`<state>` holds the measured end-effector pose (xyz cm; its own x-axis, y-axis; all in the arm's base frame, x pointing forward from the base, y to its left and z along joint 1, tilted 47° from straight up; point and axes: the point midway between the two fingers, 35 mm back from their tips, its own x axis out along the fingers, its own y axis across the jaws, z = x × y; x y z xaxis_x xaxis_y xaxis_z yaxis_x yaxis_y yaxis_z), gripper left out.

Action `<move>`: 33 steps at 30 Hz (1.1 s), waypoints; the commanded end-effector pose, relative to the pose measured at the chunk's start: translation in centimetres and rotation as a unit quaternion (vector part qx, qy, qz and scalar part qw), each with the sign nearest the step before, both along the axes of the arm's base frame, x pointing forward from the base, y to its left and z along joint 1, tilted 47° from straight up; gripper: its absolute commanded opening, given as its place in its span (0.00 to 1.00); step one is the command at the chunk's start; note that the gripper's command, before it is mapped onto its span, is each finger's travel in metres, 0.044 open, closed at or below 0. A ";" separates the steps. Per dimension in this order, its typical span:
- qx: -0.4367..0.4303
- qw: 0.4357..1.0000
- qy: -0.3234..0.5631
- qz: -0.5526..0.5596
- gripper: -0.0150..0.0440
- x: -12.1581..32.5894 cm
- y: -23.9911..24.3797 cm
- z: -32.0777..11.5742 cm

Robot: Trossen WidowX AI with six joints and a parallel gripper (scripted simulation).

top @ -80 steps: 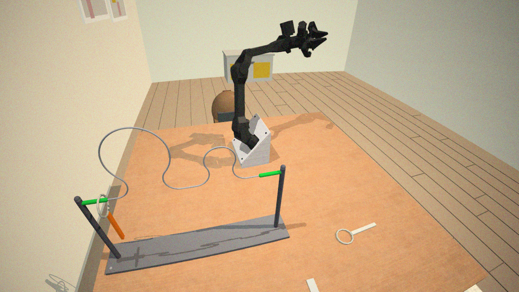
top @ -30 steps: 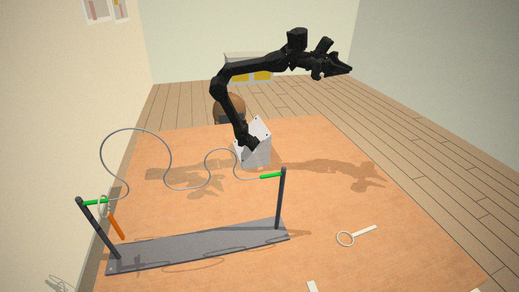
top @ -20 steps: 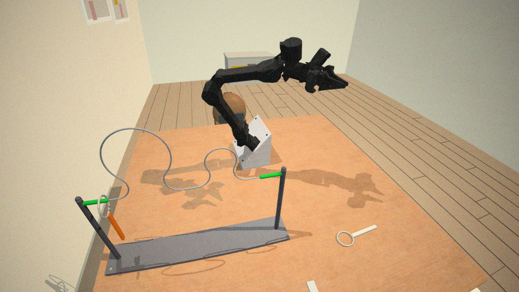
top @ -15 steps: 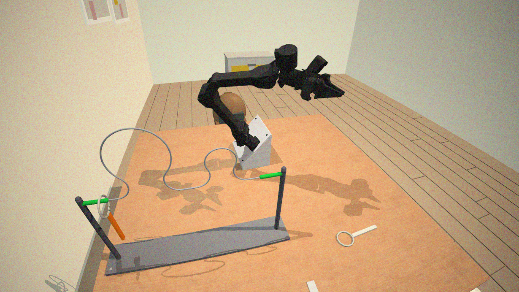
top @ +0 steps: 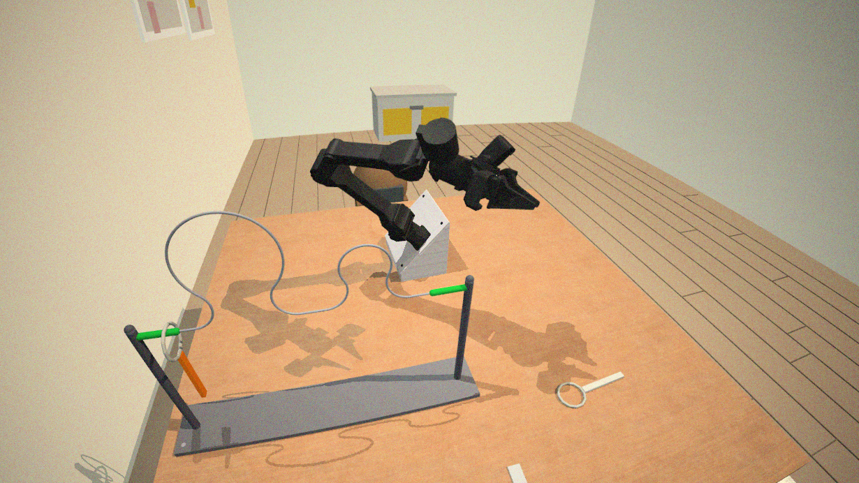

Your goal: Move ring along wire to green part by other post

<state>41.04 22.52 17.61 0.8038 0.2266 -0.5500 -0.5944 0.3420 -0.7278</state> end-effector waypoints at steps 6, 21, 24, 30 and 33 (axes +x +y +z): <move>-0.052 0.998 0.025 0.023 0.53 -0.6 -4.4 -1.8; -0.190 0.970 0.155 -0.002 0.53 -4.8 -11.5 -9.3; -0.213 0.963 0.166 -0.017 0.53 -5.0 -13.7 -9.6; -0.262 0.943 0.198 -0.048 0.53 -5.9 -18.6 -10.3; -0.285 0.932 0.216 -0.065 0.53 -6.4 -21.4 -10.6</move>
<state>35.46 4.02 7.52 0.5234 -0.2169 -0.8240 -0.8340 0.0677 -0.5476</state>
